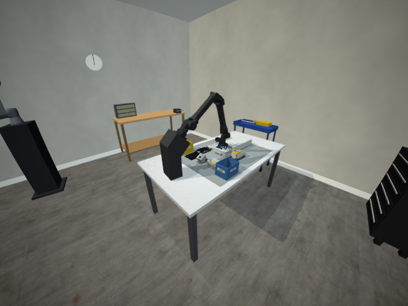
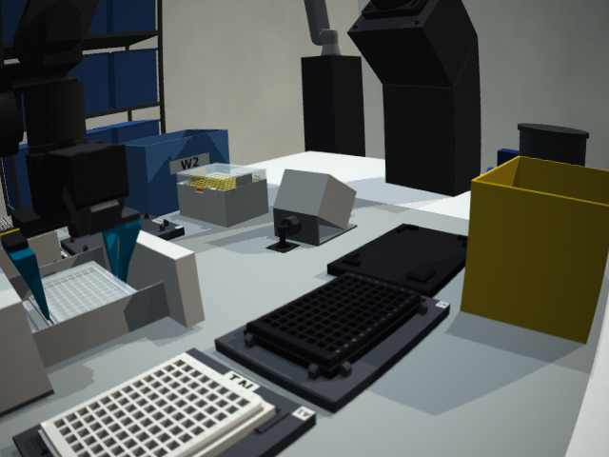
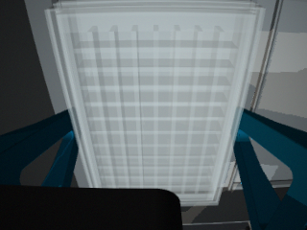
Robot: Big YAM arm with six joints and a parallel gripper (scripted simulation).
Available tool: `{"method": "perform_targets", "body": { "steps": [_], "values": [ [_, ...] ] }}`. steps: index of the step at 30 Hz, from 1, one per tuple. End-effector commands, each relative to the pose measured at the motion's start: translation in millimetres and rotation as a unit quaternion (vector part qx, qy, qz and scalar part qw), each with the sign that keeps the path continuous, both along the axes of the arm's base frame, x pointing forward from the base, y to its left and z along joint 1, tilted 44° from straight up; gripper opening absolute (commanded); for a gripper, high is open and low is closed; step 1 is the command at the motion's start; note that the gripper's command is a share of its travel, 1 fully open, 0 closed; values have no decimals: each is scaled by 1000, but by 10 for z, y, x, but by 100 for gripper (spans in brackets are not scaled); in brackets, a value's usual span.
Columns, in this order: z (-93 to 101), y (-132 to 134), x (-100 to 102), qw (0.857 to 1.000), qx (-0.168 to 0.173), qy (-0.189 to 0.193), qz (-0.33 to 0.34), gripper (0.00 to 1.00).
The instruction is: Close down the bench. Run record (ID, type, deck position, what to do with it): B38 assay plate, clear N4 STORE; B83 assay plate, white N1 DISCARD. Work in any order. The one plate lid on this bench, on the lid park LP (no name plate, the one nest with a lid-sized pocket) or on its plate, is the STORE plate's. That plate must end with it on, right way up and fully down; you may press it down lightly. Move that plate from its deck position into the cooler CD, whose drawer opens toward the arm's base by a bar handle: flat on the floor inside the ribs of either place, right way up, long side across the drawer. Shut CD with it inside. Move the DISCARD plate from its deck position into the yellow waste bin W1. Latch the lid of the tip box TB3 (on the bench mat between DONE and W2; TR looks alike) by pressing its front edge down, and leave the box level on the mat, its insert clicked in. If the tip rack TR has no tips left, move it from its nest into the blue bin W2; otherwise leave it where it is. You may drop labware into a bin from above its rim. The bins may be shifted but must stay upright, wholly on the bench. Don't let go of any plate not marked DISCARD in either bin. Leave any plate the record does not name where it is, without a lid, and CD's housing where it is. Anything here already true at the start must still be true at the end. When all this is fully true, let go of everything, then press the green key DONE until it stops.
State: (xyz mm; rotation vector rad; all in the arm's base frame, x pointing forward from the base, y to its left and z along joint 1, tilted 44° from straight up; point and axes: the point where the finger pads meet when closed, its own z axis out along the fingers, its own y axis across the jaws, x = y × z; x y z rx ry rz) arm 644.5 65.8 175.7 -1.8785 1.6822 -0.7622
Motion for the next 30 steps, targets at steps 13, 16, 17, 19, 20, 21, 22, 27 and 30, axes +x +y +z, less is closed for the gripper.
{"method": "perform_targets", "body": {
  "steps": [13,16,17,19,20,21,22,27,30],
  "values": [
    [-54,-37,50,1000,-1,1,2,0],
    [-58,-37,48,1000,-1,1,2,0],
    [-59,-37,47,1000,-1,1,2,0],
    [-61,-37,46,1000,-1,1,2,0],
    [-63,-36,45,1000,-1,1,2,0],
    [-64,-36,44,1000,-1,1,2,0],
    [-64,-36,44,1000,-1,1,2,0],
    [-68,-36,42,1000,-1,1,2,0],
    [-75,-36,37,1000,-2,2,2,0]
  ]
}}
